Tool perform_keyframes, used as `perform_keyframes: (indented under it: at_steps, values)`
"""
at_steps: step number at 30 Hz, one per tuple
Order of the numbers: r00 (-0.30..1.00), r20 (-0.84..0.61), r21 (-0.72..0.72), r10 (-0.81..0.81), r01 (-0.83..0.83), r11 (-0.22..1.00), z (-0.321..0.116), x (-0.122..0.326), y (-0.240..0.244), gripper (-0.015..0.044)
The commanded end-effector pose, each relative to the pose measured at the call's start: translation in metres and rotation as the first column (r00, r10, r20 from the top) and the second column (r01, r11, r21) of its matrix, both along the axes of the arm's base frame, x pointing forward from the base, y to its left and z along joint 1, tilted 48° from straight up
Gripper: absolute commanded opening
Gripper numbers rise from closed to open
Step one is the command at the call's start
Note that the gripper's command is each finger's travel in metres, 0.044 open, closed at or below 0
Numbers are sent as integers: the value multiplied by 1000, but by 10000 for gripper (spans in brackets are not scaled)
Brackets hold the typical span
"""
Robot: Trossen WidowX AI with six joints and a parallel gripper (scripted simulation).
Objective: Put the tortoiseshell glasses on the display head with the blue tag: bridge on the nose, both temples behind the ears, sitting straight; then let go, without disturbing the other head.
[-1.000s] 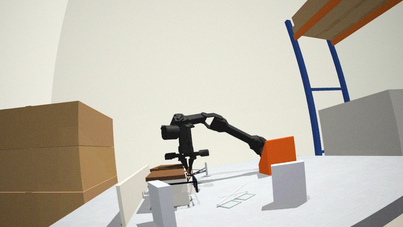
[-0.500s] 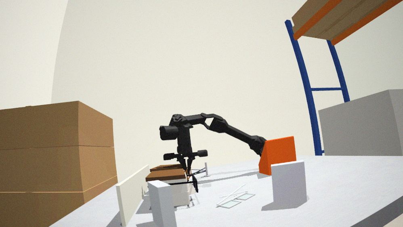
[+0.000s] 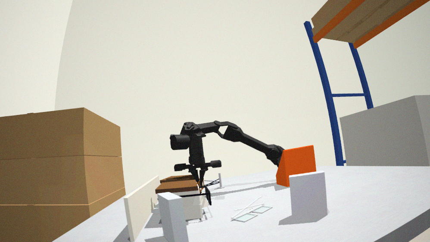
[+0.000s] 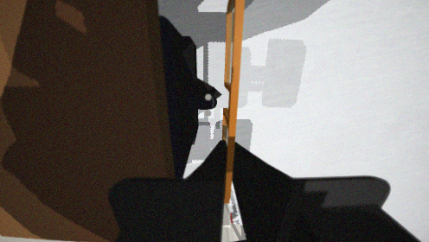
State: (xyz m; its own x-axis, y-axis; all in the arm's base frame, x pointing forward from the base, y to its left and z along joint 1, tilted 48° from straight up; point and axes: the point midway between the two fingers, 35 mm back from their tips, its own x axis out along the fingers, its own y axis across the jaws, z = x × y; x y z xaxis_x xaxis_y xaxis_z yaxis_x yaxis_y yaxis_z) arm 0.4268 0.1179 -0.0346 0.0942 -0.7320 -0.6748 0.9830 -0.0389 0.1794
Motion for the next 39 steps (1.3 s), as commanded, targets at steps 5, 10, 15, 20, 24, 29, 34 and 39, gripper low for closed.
perform_keyframes:
  at_steps: [5, 10, 15, 20, 24, 29, 34, 39]
  values:
    - [1000, -3, -4, 4, -4, 1000, -1, 0, -1, 0]
    - [1000, -3, -4, 4, -4, 1000, -1, 0, -1, 0]
    - [1000, -3, -4, 4, -4, 1000, -1, 0, -1, 0]
    - [1000, -3, -4, 4, -4, 1000, -1, 0, -1, 0]
    - [1000, -3, -4, 4, -4, 1000, -1, 0, -1, 0]
    - [1000, -3, -4, 4, -4, 1000, -3, 0, -2, 0]
    - [1000, -3, -4, 4, -4, 1000, -4, 1, -4, 0]
    - [1000, -3, -4, 4, -4, 1000, -4, 1, -4, 0]
